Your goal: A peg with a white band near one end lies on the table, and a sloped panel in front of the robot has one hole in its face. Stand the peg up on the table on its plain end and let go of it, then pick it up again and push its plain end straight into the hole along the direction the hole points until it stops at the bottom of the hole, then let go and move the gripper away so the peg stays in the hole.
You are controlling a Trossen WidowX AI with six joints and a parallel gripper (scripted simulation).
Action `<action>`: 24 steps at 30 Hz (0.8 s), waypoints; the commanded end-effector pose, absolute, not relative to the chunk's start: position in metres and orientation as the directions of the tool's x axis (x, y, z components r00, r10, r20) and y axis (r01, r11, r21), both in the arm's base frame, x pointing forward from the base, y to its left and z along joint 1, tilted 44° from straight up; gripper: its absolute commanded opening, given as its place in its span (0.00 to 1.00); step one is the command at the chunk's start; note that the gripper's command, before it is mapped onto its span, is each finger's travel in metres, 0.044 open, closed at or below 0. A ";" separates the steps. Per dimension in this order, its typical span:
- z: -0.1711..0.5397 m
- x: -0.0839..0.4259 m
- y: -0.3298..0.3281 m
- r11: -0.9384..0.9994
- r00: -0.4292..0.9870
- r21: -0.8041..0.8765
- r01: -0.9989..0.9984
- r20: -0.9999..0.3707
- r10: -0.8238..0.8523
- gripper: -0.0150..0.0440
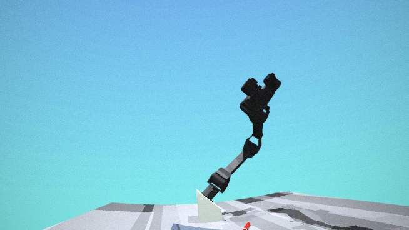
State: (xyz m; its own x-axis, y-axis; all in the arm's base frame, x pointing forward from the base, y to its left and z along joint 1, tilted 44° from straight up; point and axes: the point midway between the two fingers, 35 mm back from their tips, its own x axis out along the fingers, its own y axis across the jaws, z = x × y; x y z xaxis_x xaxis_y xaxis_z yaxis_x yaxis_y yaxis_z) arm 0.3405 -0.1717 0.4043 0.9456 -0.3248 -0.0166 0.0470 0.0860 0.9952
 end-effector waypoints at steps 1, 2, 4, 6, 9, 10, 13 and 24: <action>0.373 0.353 -0.166 0.097 0.955 0.984 0.148 -0.117 -0.273 1.00; 0.364 0.356 -0.164 0.103 0.956 0.979 0.175 -0.144 -0.257 1.00; 0.348 0.361 -0.158 0.117 0.954 0.967 0.227 -0.197 -0.224 1.00; 0.332 0.365 -0.153 0.133 0.950 0.952 0.277 -0.250 -0.189 1.00; 0.308 0.370 -0.143 0.160 0.936 0.925 0.344 -0.325 -0.134 1.00; 0.300 0.371 -0.140 0.169 0.930 0.915 0.365 -0.349 -0.115 1.00; 0.277 0.374 -0.129 0.201 0.906 0.884 0.423 -0.420 -0.057 1.00; 0.197 0.368 -0.084 0.336 0.753 0.756 0.561 -0.635 0.171 1.00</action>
State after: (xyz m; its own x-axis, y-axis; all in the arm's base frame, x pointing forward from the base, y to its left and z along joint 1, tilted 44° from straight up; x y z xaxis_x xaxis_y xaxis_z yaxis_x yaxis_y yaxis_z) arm 0.3704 -0.0943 0.2171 0.7981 0.1180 -0.5909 0.5355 0.3107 0.7853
